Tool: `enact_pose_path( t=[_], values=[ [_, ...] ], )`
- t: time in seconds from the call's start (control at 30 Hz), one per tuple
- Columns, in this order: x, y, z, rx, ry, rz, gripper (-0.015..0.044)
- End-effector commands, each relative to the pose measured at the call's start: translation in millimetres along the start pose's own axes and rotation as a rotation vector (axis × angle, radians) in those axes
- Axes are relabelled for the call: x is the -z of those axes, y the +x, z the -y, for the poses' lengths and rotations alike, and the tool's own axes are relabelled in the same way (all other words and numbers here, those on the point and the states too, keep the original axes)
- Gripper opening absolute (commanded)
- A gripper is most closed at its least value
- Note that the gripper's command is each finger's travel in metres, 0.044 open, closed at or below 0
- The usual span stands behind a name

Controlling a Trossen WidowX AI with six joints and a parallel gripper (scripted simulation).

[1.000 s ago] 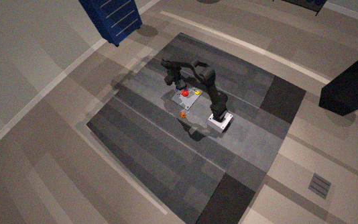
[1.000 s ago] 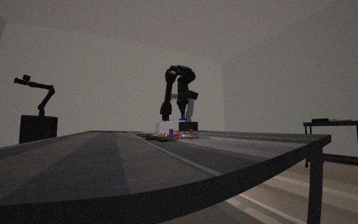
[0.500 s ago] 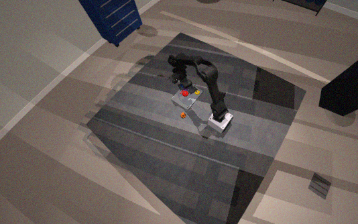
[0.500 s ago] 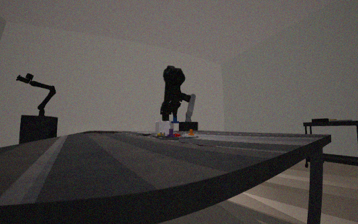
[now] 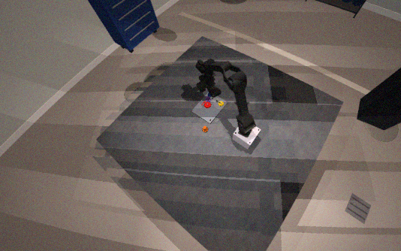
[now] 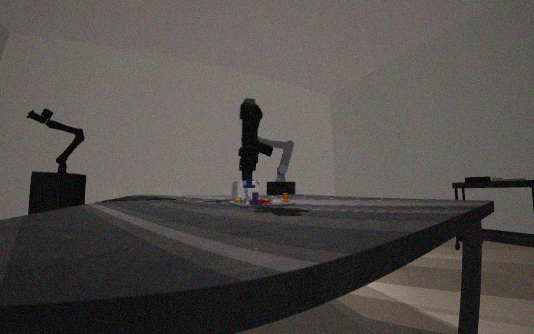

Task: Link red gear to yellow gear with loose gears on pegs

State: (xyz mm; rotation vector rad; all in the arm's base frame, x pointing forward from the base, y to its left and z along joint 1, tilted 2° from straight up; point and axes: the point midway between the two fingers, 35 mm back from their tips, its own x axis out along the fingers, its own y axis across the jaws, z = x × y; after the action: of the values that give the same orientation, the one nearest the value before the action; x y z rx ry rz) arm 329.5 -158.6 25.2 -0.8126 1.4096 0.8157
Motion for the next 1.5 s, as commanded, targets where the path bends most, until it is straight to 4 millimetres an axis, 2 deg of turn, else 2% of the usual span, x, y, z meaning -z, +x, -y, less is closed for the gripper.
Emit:
enact_pose_path(
  t=[0.0,0.53,0.87,1.47],
  values=[
    [11.2,5.6,-3.9,-0.007,-0.004,-0.006,0.0000],
    [15.1,3.6,-4.5,-0.007,0.001,-0.006,0.0000],
    [15.1,3.6,-4.4,-0.007,0.154,-0.007,0.0000],
    [15.1,3.6,-4.4,-0.007,0.154,-0.007,0.0000]
  ],
)
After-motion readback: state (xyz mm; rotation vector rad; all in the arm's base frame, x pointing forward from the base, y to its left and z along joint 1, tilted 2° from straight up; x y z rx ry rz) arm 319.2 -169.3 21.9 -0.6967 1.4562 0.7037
